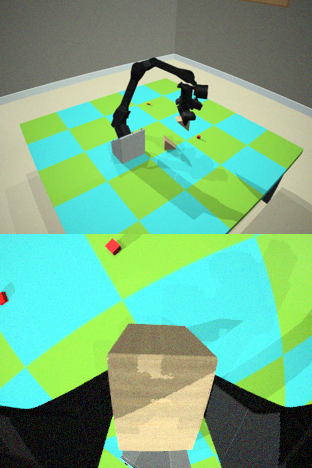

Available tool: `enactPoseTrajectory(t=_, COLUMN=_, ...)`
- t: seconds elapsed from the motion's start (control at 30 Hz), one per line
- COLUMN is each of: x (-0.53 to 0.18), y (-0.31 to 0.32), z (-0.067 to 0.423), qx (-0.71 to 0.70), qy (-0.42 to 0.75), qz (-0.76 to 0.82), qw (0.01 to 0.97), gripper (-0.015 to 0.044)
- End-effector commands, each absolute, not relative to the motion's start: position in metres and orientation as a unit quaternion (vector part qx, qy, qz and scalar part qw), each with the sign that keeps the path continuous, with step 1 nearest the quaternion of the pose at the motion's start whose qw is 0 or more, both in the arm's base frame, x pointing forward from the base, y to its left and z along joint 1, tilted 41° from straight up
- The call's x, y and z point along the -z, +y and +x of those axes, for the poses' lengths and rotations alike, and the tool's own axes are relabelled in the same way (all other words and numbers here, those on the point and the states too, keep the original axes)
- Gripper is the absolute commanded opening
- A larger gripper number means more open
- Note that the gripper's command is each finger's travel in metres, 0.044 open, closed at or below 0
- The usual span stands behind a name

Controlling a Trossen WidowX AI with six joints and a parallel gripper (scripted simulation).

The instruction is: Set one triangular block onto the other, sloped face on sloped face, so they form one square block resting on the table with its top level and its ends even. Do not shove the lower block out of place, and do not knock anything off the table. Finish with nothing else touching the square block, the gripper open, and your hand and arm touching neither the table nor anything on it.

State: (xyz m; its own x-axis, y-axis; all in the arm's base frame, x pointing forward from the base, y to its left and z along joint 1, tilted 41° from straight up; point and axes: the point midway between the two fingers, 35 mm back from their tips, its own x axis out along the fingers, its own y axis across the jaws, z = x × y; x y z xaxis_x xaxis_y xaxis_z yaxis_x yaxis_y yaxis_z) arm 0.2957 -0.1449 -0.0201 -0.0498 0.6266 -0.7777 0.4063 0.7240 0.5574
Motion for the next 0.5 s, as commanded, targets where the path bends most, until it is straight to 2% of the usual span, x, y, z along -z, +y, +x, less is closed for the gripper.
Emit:
enactPoseTrajectory(t=0.0, x=0.029, y=-0.134, z=0.291, qx=-0.097, qy=0.722, qz=0.359, qw=0.584, gripper=0.0)
enactPoseTrajectory(t=0.47, x=0.059, y=-0.098, z=0.268, qx=-0.098, qy=0.722, qz=0.359, qw=0.583, gripper=0.0)
